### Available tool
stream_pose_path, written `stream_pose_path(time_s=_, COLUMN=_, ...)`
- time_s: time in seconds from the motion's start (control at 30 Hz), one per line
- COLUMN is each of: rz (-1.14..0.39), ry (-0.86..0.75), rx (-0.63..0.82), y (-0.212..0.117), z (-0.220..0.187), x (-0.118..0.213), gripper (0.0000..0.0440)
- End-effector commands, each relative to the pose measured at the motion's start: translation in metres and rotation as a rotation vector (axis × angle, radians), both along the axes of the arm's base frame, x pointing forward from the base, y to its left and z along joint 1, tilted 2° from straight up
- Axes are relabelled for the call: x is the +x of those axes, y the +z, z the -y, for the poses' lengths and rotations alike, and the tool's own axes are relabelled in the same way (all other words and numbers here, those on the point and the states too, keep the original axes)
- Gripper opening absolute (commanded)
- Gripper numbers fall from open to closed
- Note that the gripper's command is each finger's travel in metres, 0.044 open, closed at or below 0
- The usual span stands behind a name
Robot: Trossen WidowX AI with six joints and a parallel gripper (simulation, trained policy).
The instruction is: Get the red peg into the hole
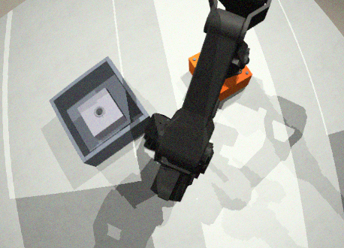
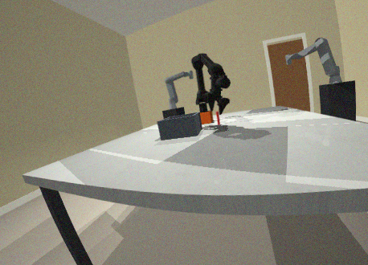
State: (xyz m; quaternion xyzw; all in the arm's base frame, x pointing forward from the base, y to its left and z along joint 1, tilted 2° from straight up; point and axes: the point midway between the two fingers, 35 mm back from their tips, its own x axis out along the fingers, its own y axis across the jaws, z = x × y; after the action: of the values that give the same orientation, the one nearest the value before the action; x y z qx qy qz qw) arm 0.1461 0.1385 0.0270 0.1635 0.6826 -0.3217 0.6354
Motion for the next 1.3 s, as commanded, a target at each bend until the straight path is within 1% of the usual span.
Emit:
stream_pose_path(time_s=0.0, rz=0.023, ry=0.015, rx=0.006, y=-0.02, z=-0.001, x=0.001, gripper=0.044)
stream_pose_path(time_s=0.17, rz=0.052, ry=0.033, rx=0.025, y=-0.04, z=-0.002, x=0.005, gripper=0.0439)
stream_pose_path(time_s=0.23, rz=0.054, ry=0.04, rx=0.029, y=-0.047, z=-0.002, x=0.006, gripper=0.0423)
stream_pose_path(time_s=0.27, rz=0.053, ry=0.043, rx=0.029, y=-0.05, z=-0.002, x=0.006, gripper=0.0405)
stream_pose_path(time_s=0.47, rz=0.031, ry=0.044, rx=0.022, y=-0.066, z=0.001, x=0.001, gripper=0.025)
stream_pose_path(time_s=0.7, rz=-0.008, ry=0.035, rx=-0.005, y=-0.071, z=0.003, x=-0.002, gripper=0.0067)
stream_pose_path(time_s=0.8, rz=-0.027, ry=0.032, rx=-0.023, y=-0.072, z=0.005, x=-0.003, gripper=0.0003)
stream_pose_path(time_s=1.03, rz=0.017, ry=0.046, rx=-0.041, y=-0.055, z=0.001, x=0.012, gripper=0.0)
stream_pose_path(time_s=1.27, rz=0.065, ry=0.051, rx=-0.048, y=-0.029, z=-0.001, x=0.029, gripper=0.0)
